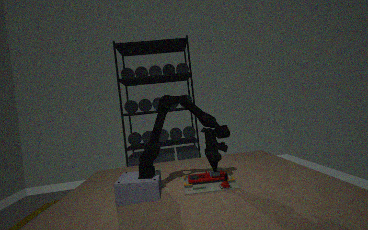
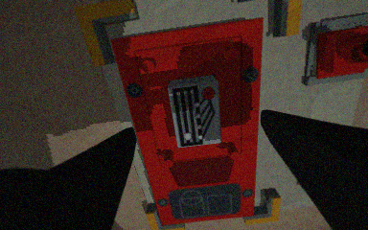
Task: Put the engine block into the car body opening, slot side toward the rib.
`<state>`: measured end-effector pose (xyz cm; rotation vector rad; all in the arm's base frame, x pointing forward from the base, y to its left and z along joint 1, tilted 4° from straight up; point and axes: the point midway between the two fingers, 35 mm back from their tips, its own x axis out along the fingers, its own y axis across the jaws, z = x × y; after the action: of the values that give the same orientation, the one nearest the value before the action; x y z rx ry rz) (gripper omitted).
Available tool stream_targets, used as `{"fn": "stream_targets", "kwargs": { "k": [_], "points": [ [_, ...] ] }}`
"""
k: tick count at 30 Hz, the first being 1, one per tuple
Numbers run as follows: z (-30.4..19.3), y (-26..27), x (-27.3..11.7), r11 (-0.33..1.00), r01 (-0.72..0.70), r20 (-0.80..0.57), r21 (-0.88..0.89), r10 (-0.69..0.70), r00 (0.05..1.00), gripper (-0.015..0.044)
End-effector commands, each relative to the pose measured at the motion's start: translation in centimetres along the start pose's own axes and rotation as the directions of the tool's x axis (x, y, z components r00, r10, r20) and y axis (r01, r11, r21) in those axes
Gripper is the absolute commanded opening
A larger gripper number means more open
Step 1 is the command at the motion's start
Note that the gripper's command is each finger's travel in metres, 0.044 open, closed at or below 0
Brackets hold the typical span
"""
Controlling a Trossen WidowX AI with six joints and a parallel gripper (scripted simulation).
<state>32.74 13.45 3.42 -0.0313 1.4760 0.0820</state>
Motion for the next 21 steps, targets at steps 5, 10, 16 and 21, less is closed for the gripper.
{"fn": "stream_targets", "kwargs": {
  "k": [5,10,16,21],
  "points": [
    [0.04,-0.05,-0.15,1.000,0.004,0.002,-0.001,-0.004,1.000,0.0230],
    [0.04,-0.05,-0.15,1.000,0.004,0.002,-0.001,-0.004,1.000,0.0099],
    [0.04,-0.05,-0.15,1.000,0.004,0.002,-0.001,-0.004,1.000,0.0000],
    [0.04,-0.05,-0.15,1.000,0.004,0.002,-0.001,-0.004,1.000,0.0000]
  ]
}}
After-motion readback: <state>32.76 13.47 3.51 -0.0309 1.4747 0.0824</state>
